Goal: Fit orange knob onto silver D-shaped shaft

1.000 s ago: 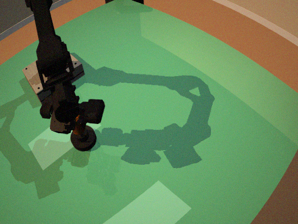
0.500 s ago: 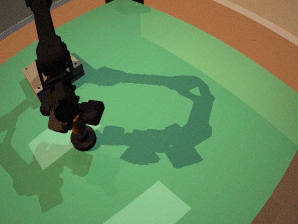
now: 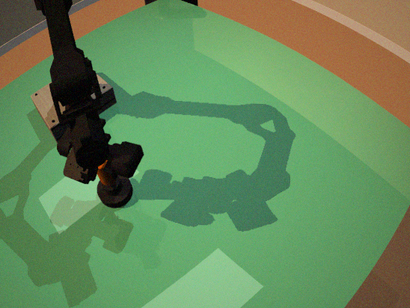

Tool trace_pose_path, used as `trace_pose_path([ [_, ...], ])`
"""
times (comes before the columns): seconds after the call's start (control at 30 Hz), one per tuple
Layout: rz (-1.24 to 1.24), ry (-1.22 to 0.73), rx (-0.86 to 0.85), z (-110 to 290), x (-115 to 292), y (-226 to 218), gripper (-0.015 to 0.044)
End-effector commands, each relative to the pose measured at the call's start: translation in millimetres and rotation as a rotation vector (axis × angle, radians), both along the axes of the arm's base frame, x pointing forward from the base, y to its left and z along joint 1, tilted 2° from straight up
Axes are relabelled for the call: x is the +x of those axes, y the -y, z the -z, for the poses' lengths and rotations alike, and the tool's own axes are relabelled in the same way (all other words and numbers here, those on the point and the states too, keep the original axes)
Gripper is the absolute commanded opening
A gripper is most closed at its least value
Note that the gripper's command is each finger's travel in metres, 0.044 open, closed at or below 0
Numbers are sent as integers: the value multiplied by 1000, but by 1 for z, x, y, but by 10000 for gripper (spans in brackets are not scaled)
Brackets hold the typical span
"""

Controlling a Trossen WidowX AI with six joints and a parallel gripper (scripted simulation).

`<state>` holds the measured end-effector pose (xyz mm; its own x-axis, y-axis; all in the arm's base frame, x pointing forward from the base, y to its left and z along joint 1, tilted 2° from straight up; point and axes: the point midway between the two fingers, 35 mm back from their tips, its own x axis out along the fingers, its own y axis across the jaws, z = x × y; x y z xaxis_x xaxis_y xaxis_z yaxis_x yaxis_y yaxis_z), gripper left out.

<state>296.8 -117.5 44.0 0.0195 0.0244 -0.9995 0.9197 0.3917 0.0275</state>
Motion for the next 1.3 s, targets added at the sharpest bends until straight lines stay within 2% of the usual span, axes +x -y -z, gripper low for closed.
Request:
trace_pose_path([
  [0.0, 6, 1, -2, 0, 0, 0, 0],
  [0.57, 6, 1, -2, -4, 0, 1, 0],
  [0.83, 215, -4, 3, -2, 1, 1, 0],
  [1.27, 215, -4, 3, 0, 0, 0, 0],
])
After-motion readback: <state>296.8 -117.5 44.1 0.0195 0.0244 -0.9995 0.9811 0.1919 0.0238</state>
